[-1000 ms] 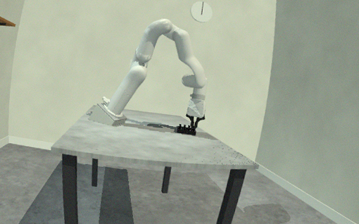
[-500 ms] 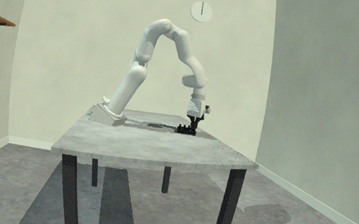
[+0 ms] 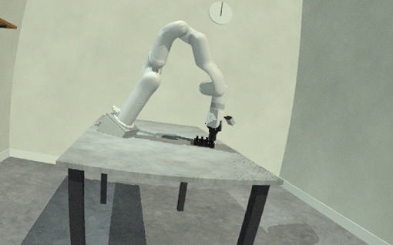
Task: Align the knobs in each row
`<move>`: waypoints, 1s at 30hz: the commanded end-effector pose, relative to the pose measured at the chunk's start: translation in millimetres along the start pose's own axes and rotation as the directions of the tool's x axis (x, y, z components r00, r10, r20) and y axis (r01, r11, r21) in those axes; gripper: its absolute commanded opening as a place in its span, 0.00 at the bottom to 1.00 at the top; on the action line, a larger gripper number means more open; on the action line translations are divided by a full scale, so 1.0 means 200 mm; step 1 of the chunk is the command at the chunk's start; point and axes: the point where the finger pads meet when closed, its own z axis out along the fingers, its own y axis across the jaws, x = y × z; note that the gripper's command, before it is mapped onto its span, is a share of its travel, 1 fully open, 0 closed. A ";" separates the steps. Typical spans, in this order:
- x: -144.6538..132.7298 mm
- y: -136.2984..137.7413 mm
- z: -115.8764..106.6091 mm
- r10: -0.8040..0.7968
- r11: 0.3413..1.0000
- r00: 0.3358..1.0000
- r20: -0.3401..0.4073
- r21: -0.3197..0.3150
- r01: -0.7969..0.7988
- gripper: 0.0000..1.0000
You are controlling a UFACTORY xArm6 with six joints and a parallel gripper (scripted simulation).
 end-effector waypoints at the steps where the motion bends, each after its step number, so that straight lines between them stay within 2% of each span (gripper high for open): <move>1: 0.01 0.00 -0.01 0.069 0.998 0.998 -0.004 -0.008 -0.069 0.08; 8: 0.01 0.00 -0.01 0.215 0.977 0.977 -0.005 -0.007 -0.215 0.08; 17: 0.01 0.00 -0.01 0.393 0.920 0.920 -0.007 -0.006 -0.393 0.08; 30: 0.01 0.00 -0.01 0.532 0.847 0.847 -0.007 -0.005 -0.532 0.08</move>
